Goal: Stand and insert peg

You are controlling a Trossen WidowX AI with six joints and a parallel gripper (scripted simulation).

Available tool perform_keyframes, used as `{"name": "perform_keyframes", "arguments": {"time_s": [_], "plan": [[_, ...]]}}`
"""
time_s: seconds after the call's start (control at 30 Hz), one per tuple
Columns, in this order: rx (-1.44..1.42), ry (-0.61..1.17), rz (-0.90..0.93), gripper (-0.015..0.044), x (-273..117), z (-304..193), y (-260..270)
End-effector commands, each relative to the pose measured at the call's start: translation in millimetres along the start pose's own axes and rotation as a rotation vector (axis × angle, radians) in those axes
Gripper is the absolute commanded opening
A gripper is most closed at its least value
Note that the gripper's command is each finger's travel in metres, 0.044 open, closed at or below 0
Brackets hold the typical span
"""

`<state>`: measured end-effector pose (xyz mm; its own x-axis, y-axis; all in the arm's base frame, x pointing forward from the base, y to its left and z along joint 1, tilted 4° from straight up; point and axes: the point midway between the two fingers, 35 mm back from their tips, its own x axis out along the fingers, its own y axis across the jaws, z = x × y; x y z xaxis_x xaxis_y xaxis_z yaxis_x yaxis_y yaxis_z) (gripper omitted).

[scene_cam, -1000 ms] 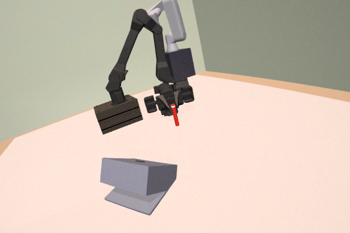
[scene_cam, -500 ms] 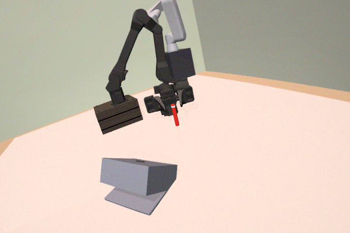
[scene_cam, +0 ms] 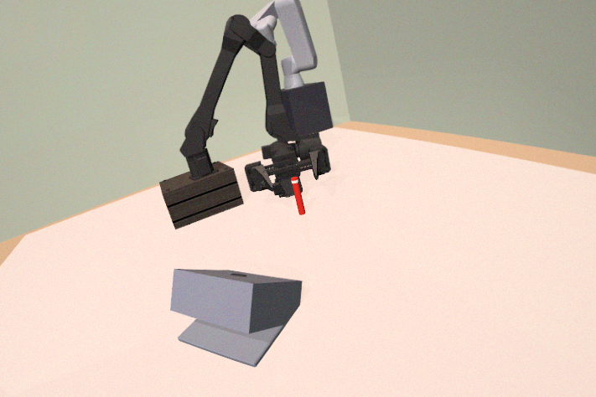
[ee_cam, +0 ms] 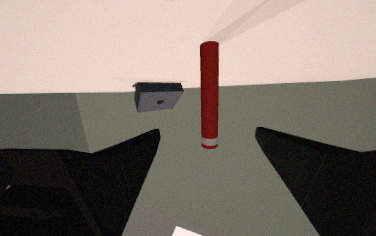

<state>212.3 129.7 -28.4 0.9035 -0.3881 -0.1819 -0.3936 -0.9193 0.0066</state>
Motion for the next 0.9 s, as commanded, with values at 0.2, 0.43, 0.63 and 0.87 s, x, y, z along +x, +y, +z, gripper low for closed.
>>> {"name": "perform_keyframes", "arguments": {"time_s": [0.2,0.43,0.63,0.87], "plan": [[0.012,-0.001,-0.002,0.0440,-10.3,-81.7,-18.6],[0.012,0.000,-0.002,0.0440,-19.2,-151.3,-5.5],[0.012,0.001,-0.002,0.0440,-20.0,-157.6,-3.0],[-0.059,-0.166,0.053,0.0440,-5.8,-141.8,-1.6]]}}
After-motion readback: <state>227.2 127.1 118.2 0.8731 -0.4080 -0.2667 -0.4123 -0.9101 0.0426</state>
